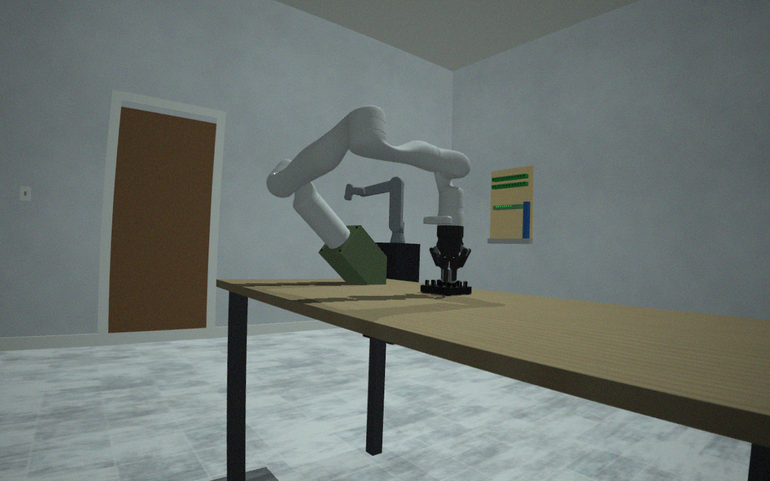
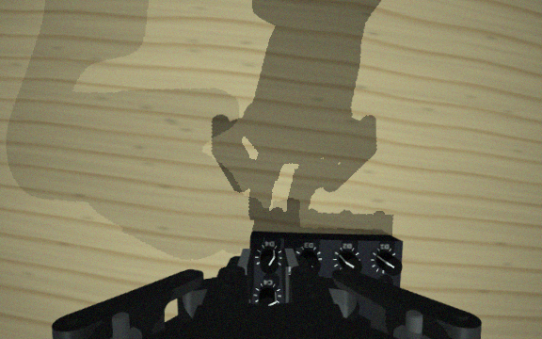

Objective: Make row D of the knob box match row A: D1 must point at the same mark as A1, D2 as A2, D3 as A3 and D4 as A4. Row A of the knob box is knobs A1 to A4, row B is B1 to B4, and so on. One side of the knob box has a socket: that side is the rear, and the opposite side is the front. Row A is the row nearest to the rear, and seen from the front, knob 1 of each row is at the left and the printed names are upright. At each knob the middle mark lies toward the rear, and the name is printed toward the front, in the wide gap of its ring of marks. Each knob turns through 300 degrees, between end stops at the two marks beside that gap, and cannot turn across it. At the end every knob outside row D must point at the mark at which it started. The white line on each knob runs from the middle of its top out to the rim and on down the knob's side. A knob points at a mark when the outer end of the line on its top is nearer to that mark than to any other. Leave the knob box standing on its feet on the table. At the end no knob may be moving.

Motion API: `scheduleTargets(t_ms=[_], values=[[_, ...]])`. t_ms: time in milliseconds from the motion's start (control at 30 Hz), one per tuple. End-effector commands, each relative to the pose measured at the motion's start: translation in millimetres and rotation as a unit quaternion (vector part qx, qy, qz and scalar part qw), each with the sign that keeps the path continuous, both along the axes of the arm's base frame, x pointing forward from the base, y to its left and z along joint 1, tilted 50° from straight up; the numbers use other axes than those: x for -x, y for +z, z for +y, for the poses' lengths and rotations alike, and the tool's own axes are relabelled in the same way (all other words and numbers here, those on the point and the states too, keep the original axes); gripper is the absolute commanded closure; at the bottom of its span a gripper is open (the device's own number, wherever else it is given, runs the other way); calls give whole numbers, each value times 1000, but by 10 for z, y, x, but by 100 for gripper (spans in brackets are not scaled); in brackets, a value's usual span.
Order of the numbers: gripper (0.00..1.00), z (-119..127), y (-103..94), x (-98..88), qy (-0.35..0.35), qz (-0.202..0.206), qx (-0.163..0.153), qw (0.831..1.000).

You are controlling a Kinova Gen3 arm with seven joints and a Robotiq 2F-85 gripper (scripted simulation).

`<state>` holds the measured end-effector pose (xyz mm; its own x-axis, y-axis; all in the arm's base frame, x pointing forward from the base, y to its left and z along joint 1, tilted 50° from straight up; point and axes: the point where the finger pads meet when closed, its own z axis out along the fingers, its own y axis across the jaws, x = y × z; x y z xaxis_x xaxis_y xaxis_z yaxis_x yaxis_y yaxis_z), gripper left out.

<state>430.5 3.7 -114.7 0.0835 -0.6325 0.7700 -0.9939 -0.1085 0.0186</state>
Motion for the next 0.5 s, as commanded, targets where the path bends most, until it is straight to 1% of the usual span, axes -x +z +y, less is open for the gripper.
scheduleTargets(t_ms=[0, 467], values=[[81, -14, -14, 2, 0, 0, 0, 1000], [81, -42, -37, 0, 0, 0, 0, 1000]])
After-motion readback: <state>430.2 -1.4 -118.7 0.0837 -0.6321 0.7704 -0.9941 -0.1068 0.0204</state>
